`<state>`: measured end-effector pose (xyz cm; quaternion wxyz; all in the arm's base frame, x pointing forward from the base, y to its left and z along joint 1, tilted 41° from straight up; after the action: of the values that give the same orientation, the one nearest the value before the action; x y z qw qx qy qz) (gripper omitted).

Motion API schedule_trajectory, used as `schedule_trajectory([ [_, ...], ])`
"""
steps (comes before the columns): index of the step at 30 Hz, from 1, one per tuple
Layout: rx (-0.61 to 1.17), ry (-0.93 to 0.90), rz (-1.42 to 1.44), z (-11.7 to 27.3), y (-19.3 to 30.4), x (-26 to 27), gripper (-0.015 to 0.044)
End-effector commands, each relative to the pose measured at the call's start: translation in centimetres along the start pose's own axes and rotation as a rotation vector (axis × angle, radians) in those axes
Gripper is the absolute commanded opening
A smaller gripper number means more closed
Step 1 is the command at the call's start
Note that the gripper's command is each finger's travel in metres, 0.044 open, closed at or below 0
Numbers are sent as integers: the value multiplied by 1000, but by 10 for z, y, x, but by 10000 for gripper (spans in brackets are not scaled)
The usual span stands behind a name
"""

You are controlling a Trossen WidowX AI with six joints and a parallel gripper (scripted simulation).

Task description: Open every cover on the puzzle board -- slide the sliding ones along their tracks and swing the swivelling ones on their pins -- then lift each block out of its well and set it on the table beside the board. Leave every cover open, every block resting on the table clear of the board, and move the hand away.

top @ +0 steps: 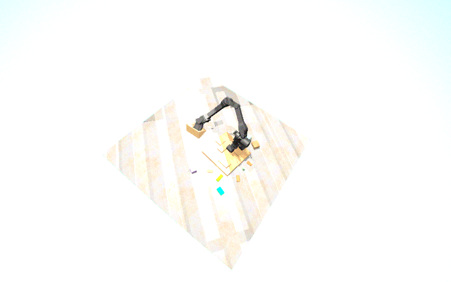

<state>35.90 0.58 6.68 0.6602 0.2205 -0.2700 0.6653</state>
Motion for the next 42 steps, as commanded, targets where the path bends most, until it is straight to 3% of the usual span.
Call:
schedule_trajectory([
  [1, 0, -4, -2, -1, -6, -1, 0],
  [42, -1, -2, -1, 15, -33, -10, 0],
])
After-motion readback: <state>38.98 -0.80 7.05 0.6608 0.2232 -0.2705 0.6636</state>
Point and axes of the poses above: the point midway between the two fingers, 35 mm back from their tips, its own z axis back along the fingers, its own x axis across the jaws, y = z × x, the point moved 4 cm from there along z, back along the fingers, and after that the axes turned 14 degrees about z, right-handed, at the moved point
